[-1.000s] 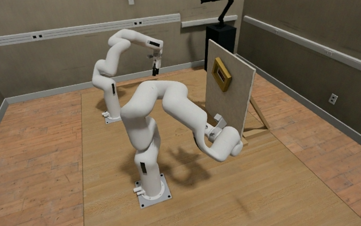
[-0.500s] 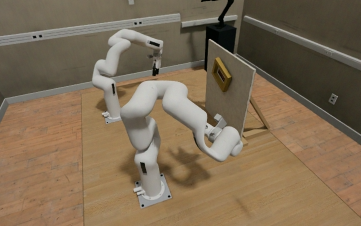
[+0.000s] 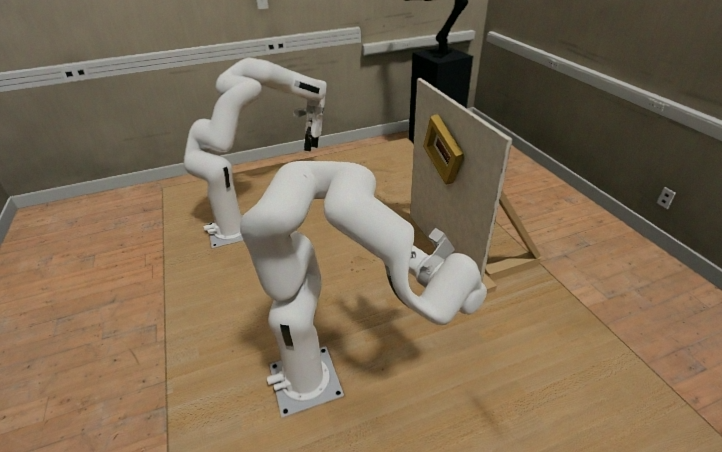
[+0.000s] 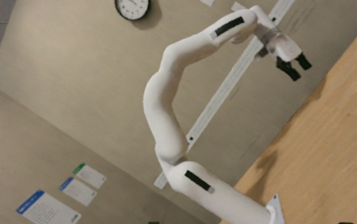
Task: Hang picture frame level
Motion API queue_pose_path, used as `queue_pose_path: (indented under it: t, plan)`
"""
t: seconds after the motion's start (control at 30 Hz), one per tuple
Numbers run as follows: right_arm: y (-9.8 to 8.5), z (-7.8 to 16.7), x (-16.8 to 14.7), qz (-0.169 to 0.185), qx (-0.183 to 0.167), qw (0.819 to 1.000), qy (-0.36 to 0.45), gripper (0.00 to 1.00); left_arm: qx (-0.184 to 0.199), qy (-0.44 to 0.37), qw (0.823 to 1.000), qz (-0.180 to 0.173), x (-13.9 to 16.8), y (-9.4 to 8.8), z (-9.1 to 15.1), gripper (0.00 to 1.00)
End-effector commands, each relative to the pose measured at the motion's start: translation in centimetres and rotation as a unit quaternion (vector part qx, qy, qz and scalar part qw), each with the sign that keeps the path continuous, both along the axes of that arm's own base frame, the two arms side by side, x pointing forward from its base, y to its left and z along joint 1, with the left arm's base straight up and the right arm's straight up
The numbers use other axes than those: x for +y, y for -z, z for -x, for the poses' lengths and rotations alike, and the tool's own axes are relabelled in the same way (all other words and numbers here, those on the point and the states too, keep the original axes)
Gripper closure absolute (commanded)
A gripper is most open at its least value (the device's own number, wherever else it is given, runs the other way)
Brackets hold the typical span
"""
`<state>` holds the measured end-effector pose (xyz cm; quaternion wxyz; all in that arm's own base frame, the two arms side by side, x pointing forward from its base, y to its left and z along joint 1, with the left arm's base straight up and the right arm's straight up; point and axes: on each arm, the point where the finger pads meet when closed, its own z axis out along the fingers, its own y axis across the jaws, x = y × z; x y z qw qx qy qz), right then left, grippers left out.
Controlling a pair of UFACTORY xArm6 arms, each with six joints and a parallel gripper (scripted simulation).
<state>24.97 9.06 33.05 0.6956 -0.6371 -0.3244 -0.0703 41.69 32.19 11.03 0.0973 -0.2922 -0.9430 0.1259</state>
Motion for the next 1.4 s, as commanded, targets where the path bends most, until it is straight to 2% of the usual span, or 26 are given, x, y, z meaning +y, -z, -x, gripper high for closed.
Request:
queue_pose_path:
  t: [0.0,0.1,0.2,0.43,0.6,0.67,0.77,0.97,1.17,1.23,1.37]
  plan:
    - [0.5,-0.3,-0.8,0.021,0.01,1.0,0.012,0.0,-0.002,0.0,1.0,-0.002,0.1,-0.2,-0.1,0.0]
    - [0.7,-0.3,-1.0,0.027,0.014,0.999,0.015,0.0,-0.002,0.0,1.0,-0.002,0.1,-0.2,-0.1,0.0]
    - [1.3,-0.6,-1.9,0.049,0.027,0.998,0.028,0.0,-0.002,0.0,1.0,-0.002,0.1,-0.2,-0.1,0.0]
    - [3.3,-1.2,-5.1,0.121,0.074,0.987,0.077,0.0,-0.002,0.0,1.0,-0.002,0.1,-0.2,-0.1,0.0]
    - [5.1,-1.4,-8.5,0.186,0.123,0.966,0.128,0.0,-0.002,0.0,1.0,-0.002,0.1,-0.2,-0.1,0.0]
    - [5.1,-1.4,-8.5,0.186,0.123,0.966,0.128,0.0,-0.002,0.0,1.0,-0.002,0.1,-0.2,-0.1,0.0]
    - [6.3,-1.4,-11.1,0.227,0.157,0.947,0.166,0.0,-0.002,0.0,1.0,-0.002,0.1,-0.2,-0.1,0.0]
    - [8.6,-0.6,-17.3,0.299,0.226,0.894,0.244,0.0,-0.002,0.0,1.0,-0.002,0.1,-0.2,-0.1,0.0]
    - [9.8,0.7,-21.9,0.355,0.287,0.831,0.316,0.0,-0.002,0.0,1.0,-0.002,0.1,-0.2,-0.1,0.0]
    - [9.8,0.7,-21.9,0.355,0.287,0.831,0.316,0.0,-0.002,0.0,1.0,-0.002,0.1,-0.2,-0.1,0.0]
    - [10.8,2.6,-26.6,0.394,0.34,0.765,0.379,0.0,-0.002,0.0,1.0,-0.002,0.1,-0.2,-0.1,0.0]
